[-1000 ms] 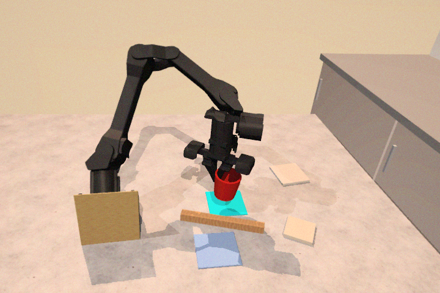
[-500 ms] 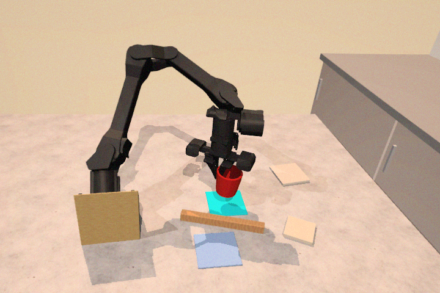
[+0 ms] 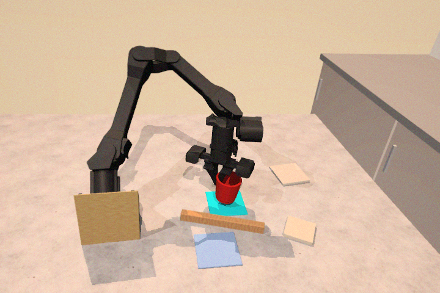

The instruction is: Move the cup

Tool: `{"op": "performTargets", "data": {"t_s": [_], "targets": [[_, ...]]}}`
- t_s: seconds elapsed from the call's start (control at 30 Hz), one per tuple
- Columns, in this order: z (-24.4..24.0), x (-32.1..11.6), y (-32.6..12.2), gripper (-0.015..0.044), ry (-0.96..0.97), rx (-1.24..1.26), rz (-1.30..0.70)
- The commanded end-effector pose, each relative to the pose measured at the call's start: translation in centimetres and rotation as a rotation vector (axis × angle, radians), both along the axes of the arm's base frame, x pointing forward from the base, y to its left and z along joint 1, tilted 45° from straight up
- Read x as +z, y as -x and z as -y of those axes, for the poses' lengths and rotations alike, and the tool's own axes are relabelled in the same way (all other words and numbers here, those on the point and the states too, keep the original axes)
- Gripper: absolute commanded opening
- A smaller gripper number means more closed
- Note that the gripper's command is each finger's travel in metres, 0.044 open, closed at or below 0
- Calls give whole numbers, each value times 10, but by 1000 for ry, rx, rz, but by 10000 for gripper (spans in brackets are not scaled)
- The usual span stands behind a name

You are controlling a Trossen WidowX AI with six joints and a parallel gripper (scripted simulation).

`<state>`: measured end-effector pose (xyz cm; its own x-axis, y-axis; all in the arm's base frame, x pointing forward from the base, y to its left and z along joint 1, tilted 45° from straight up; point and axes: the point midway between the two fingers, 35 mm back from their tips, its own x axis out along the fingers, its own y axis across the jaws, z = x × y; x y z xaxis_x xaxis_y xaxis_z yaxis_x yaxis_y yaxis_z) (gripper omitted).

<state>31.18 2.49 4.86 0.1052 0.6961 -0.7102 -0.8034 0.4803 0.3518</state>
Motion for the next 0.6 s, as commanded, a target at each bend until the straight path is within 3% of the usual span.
{"op": "performTargets", "data": {"t_s": [0.0,0.57], "targets": [[-4,-4,0,0,-7,-5,-2],[-11,-10,-1,0,-2,1,0]]}}
